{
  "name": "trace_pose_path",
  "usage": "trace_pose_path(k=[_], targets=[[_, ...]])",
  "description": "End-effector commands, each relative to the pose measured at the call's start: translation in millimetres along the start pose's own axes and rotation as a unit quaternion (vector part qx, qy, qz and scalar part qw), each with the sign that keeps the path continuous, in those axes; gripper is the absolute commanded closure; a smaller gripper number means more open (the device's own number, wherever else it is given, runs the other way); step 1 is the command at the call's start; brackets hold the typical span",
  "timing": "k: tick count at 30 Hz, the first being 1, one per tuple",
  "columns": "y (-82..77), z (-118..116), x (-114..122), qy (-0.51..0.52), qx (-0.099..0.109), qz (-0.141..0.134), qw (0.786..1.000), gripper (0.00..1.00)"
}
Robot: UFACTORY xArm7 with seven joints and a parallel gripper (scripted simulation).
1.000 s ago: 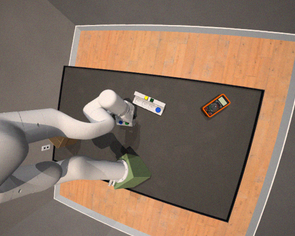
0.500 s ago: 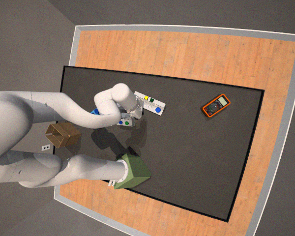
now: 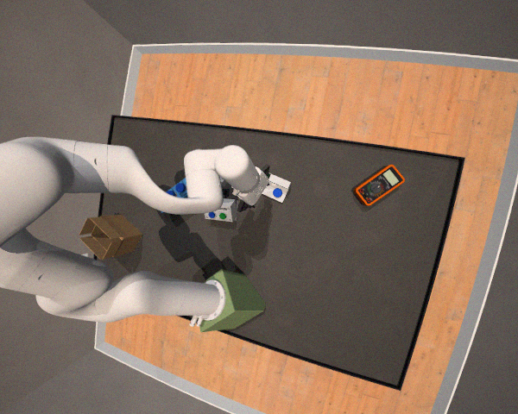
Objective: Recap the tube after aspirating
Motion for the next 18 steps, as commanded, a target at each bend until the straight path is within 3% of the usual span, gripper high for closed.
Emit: trace_pose_path(k=[1,10,11,18], targets=[[0.7,4.6,7.8,0.136,-0.006,0.033,0.99,0.0],[1.0,2.3,9.5,0.27,0.004,0.051,0.962,0.0],[1.1,1.4,10.0,0.319,0.007,0.057,0.946,0.0],[1.4,-1.5,10.7,0.442,0.017,0.072,0.894,0.0]])
Point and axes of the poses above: the point where the finger pads meet when closed, its own y axis out along the fingers, its own z axis across the jaws, x = y × z, the point moved 6 cm from there along -y, back along the fingers, and after that the axes turned 3 degrees about y, right-handed, at the moved point
